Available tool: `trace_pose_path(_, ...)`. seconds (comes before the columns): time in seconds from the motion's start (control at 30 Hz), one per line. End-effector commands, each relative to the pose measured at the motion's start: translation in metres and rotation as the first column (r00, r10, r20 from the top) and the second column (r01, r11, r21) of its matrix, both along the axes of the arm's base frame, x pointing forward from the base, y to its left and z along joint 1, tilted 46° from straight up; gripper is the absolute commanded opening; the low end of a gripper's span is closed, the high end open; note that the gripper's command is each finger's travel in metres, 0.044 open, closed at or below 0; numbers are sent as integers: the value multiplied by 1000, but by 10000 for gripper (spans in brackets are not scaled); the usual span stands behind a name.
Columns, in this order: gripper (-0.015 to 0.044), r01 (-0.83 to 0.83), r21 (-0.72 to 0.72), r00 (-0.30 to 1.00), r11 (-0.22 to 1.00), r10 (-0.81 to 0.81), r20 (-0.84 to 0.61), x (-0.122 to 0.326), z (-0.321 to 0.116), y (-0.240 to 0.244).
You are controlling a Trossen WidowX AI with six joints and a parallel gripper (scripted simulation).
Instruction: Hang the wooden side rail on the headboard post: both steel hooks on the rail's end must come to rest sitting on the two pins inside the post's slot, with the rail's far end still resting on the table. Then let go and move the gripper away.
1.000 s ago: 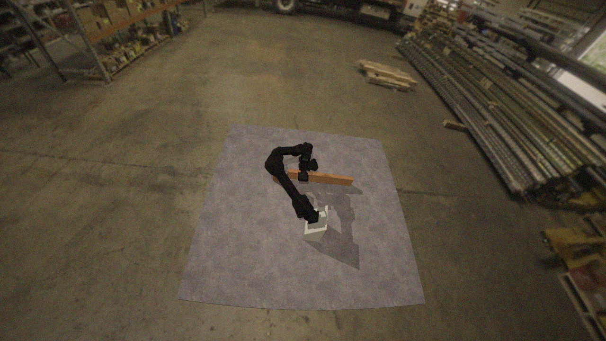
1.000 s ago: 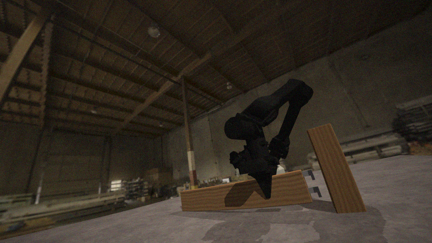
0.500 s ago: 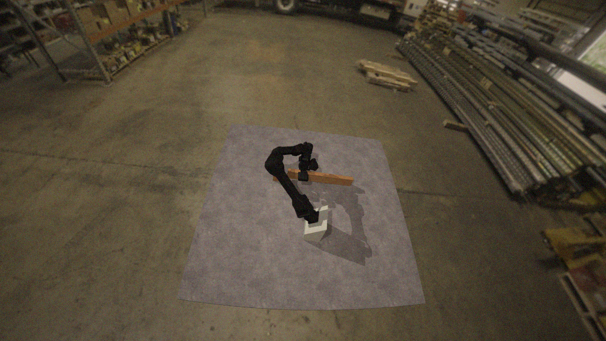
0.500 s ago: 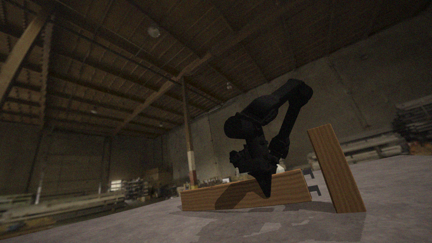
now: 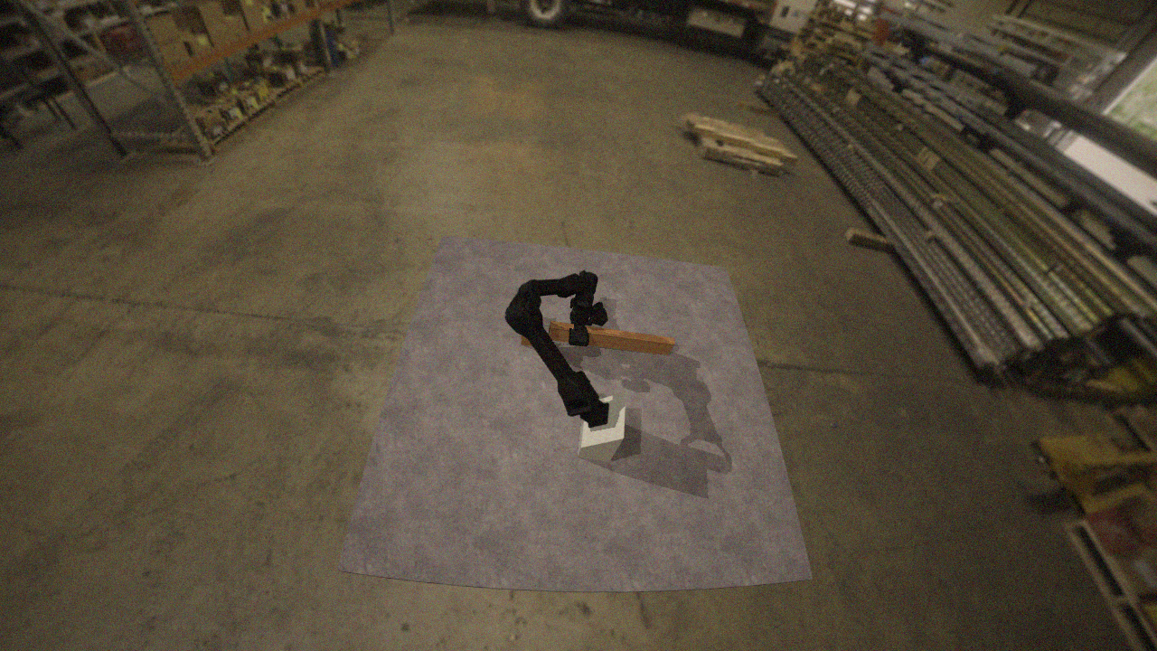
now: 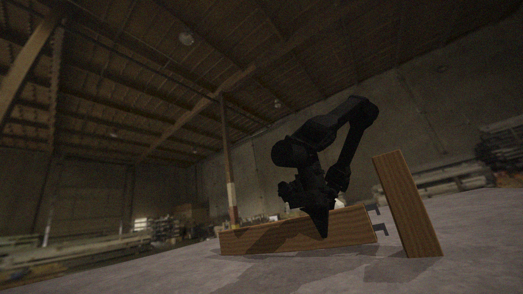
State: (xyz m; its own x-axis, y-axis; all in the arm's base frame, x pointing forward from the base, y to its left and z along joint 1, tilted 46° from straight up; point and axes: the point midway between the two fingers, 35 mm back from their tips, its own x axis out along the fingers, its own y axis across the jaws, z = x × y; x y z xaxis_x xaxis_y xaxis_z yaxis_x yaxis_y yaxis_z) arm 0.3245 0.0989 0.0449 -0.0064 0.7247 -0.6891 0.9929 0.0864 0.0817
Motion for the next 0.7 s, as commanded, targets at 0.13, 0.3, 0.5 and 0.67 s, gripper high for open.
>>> trace_pose_path(0.13,0,8,0,1000,1000,-8,1,-1,2,0)
trace_pose_path(0.3,0,8,0,1000,1000,-8,1,-1,2,0)
trace_pose_path(0.5,0,8,0,1000,1000,-8,1,-1,3,1)
trace_pose_path(0.67,0,8,0,1000,1000,-8,1,0,4,1)
